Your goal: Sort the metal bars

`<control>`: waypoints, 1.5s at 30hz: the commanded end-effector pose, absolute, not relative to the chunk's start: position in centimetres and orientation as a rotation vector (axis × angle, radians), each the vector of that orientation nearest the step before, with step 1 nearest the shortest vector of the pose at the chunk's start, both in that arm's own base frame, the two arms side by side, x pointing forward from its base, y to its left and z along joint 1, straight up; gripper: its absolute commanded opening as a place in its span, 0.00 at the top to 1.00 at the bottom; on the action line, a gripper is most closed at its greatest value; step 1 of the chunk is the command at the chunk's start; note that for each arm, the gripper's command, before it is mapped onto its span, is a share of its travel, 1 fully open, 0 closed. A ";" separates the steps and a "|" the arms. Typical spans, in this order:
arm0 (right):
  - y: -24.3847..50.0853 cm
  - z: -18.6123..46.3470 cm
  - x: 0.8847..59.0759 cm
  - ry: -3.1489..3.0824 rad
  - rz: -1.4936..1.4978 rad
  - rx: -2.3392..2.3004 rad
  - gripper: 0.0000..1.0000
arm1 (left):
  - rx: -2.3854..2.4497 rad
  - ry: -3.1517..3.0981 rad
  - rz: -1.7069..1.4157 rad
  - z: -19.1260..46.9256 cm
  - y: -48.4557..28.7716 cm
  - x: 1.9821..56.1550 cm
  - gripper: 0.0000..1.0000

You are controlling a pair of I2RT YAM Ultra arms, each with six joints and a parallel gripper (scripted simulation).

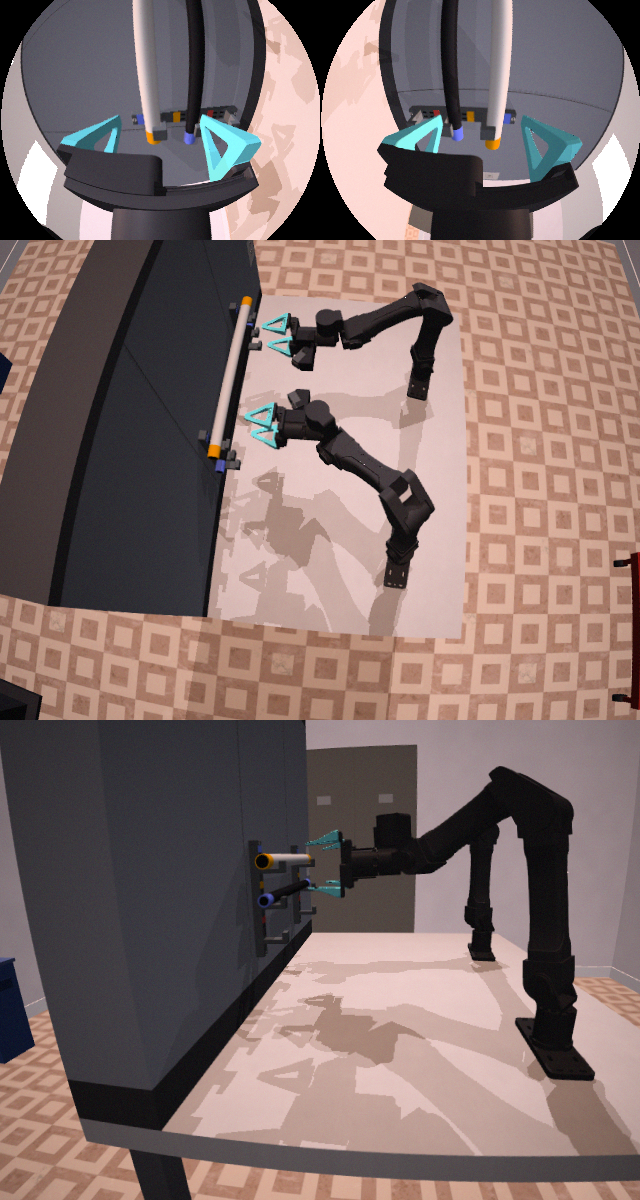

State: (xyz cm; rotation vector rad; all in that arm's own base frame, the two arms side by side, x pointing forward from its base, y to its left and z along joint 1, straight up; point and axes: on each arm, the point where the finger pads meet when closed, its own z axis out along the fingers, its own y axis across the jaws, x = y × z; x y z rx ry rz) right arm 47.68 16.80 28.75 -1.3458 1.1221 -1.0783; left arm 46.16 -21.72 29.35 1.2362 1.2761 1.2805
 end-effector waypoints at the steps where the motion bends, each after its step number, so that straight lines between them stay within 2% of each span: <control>1: 16.5 32.1 47.6 1.090 -1.090 -1.281 0.00 | 1.169 1.269 1.269 32.1 -21.2 46.1 0.00; 18: 16.5 32.1 47.6 1.090 -1.090 -1.281 0.00 | 1.169 1.269 1.269 32.1 -21.2 46.1 0.00; 45: 16.7 28.3 47.6 1.090 -1.090 -1.281 0.14 | 1.169 1.269 1.269 28.3 -21.0 46.2 0.12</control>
